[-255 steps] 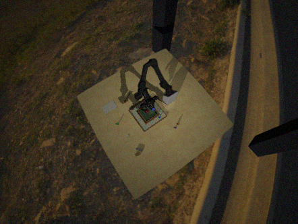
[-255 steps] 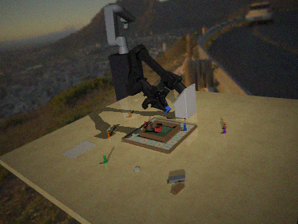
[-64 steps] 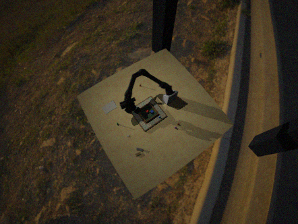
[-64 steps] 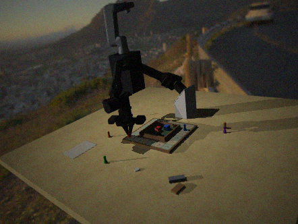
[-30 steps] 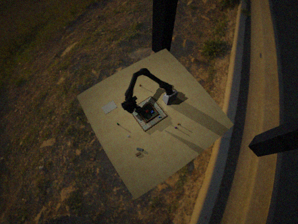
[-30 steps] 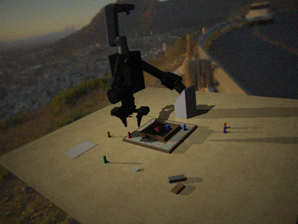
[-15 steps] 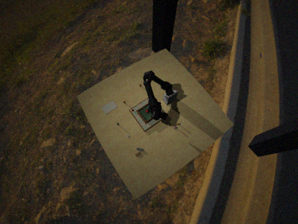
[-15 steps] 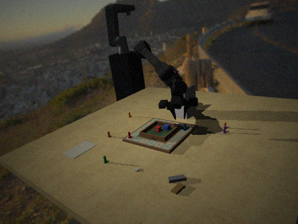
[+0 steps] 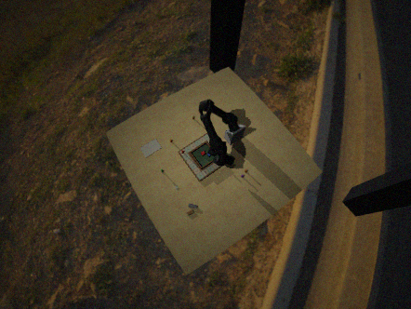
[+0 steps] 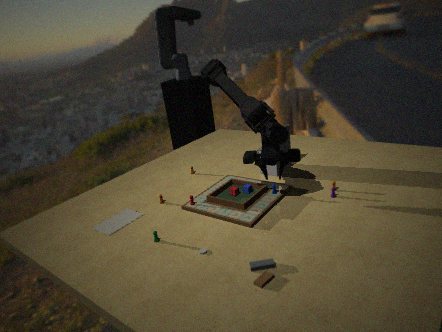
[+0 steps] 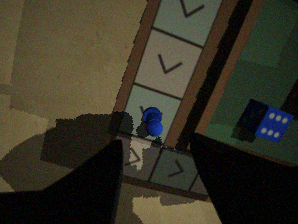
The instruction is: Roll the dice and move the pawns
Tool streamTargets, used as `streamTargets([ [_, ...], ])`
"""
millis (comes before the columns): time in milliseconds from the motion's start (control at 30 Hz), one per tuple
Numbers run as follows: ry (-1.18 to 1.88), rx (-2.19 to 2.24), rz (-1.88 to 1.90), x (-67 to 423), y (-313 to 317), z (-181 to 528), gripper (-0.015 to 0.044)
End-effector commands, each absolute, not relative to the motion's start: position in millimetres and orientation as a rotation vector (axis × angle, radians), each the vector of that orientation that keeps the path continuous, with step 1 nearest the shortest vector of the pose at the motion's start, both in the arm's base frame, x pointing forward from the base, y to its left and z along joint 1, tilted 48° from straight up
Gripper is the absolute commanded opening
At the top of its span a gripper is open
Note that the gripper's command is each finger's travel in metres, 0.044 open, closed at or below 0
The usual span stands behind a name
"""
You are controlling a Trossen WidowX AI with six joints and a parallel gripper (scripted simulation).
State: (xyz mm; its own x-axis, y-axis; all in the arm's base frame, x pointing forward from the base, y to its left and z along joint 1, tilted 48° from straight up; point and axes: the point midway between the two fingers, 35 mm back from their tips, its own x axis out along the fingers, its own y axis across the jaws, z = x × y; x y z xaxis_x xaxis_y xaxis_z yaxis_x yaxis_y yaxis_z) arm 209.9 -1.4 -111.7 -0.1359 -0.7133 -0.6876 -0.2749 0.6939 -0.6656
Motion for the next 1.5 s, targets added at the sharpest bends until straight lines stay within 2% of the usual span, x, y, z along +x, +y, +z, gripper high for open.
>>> streamTargets([
  [0,1.721,-0.808,-0.459,207,-7,-116,0.02],
  [833,1.721,-0.81,-0.462,202,-34,-141,0.02],
  [1033,1.721,-0.81,-0.462,202,-34,-141,0.0043],
  [1233,1.721,-0.81,-0.462,202,-34,-141,0.0003],
  [1467,1.72,-0.806,-0.453,209,-16,-128,0.0],
])
